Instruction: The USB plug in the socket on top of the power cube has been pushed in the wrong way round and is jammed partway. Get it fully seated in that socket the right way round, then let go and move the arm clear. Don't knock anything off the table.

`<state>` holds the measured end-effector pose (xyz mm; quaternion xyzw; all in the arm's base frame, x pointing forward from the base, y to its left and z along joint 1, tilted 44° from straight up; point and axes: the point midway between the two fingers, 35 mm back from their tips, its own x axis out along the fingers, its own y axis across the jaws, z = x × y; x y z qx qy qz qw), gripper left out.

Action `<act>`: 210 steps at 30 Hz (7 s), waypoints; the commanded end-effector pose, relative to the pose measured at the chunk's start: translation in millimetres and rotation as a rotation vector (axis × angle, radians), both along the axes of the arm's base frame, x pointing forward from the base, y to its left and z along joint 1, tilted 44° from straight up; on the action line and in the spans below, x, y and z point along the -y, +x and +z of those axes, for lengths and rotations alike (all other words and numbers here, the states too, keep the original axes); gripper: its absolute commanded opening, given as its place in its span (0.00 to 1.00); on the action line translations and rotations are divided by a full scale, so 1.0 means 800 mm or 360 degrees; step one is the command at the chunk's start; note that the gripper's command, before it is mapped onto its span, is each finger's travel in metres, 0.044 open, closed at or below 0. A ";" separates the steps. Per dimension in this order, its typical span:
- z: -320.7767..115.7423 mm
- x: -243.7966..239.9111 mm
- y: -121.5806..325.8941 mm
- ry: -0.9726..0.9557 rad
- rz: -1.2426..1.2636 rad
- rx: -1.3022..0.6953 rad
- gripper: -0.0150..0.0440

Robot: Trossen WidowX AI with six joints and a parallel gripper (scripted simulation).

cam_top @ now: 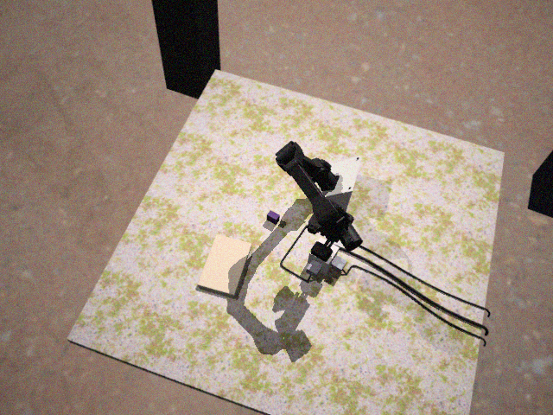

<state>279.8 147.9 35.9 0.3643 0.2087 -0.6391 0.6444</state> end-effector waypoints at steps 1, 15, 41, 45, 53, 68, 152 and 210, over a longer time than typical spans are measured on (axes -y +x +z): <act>-0.003 0.004 0.001 -0.0006 0.0010 0.0001 1.00; -0.009 0.009 0.001 -0.0001 -0.0001 0.0000 0.82; -0.009 0.009 0.001 -0.0001 -0.0001 0.0000 0.25; -0.009 0.009 0.001 -0.0001 -0.0001 0.0000 0.25; -0.006 0.006 0.001 -0.0001 -0.0001 -0.0001 0.25; 0.003 -0.003 -0.001 -0.0001 -0.0001 -0.0002 0.25; 0.016 -0.012 -0.002 -0.0220 0.1637 -0.1507 0.25; 0.016 -0.013 -0.002 -0.0444 0.3409 -0.3135 0.25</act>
